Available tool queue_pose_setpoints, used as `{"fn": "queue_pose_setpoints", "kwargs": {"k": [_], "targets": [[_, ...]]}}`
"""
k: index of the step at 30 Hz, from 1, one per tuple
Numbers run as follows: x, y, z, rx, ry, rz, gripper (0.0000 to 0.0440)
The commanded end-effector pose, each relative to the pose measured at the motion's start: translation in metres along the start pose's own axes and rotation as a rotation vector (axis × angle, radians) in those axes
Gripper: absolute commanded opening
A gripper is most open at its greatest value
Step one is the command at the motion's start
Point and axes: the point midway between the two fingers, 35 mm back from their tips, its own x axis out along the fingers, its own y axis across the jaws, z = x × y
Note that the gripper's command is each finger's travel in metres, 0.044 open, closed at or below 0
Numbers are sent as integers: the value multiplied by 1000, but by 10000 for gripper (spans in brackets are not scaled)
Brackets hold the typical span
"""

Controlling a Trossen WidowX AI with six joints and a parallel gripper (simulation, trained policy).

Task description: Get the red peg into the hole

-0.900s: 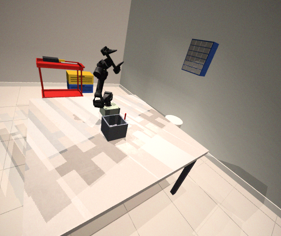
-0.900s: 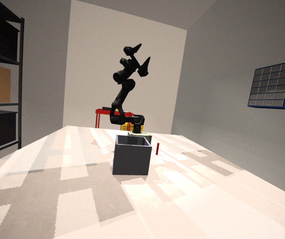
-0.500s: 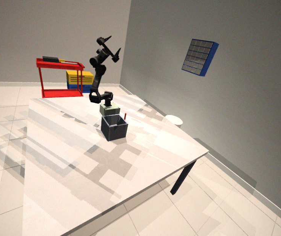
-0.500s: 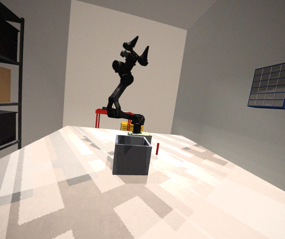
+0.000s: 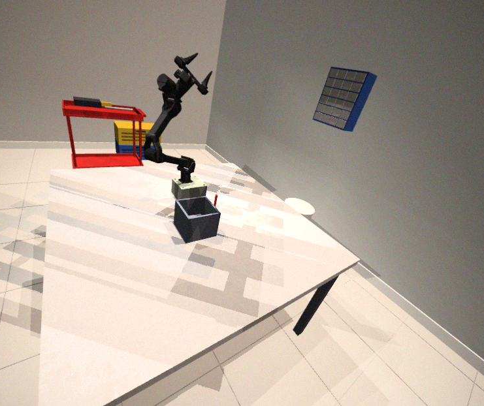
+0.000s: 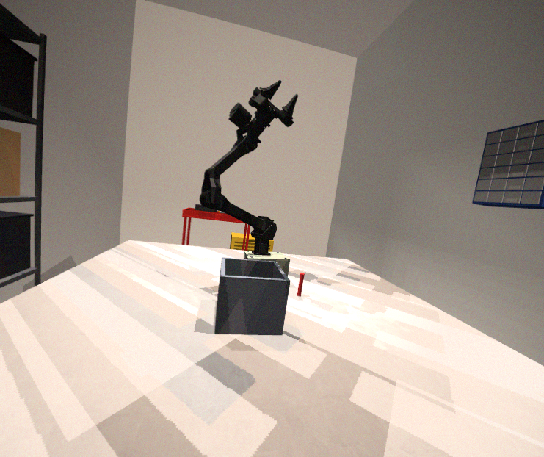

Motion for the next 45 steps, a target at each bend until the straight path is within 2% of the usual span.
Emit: {"fn": "queue_pose_setpoints", "kwargs": {"k": [1, 12, 21, 32, 45], "targets": [[7, -8, -28, -10, 59, -40, 440], [20, -66, -98, -13, 204, -261, 440], [20, -136, -126, -35, 237, -530, 440], [2, -228, -128, -42, 185, -896, 440], [-51, -322, -103, -6, 36, -1340, 440]]}}
